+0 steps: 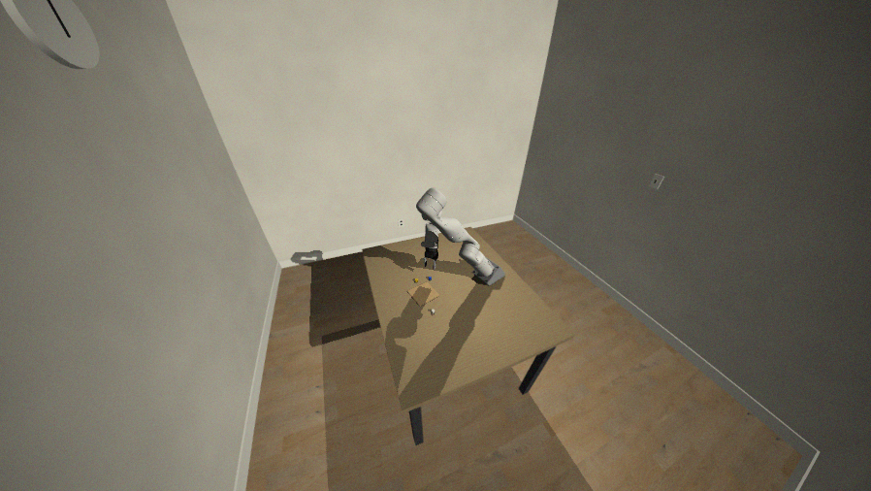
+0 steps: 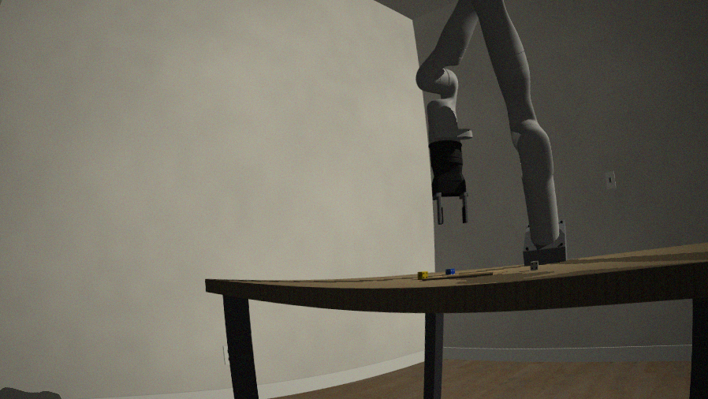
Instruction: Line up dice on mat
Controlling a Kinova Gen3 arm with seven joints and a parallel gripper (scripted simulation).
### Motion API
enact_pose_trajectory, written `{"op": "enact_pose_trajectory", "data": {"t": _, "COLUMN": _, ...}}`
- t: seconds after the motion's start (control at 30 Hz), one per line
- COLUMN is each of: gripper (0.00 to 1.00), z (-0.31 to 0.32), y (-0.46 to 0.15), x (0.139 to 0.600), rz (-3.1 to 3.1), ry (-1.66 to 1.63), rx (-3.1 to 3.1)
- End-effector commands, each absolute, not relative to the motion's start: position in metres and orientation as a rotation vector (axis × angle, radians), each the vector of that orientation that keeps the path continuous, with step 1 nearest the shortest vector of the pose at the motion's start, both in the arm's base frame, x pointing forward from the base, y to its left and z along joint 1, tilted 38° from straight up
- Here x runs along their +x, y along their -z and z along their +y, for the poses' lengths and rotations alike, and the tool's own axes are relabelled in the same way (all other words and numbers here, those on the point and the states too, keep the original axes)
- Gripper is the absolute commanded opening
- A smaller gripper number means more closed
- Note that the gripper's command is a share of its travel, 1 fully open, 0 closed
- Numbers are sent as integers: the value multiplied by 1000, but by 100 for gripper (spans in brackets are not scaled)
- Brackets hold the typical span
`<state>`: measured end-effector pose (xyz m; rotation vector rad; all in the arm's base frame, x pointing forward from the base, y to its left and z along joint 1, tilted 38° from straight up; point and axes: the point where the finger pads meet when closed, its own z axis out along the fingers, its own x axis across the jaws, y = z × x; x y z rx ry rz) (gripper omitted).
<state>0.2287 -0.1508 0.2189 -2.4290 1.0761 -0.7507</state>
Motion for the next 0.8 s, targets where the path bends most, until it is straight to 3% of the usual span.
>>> {"op": "enact_pose_trajectory", "data": {"t": 0.0, "gripper": 100, "z": -149, "y": -218, "x": 230, "rz": 992, "ry": 771, "rx": -2479}}
{"op": "enact_pose_trajectory", "data": {"t": 0.77, "gripper": 100, "z": -144, "y": -205, "x": 234, "rz": -19, "ry": 969, "rx": -2854}}
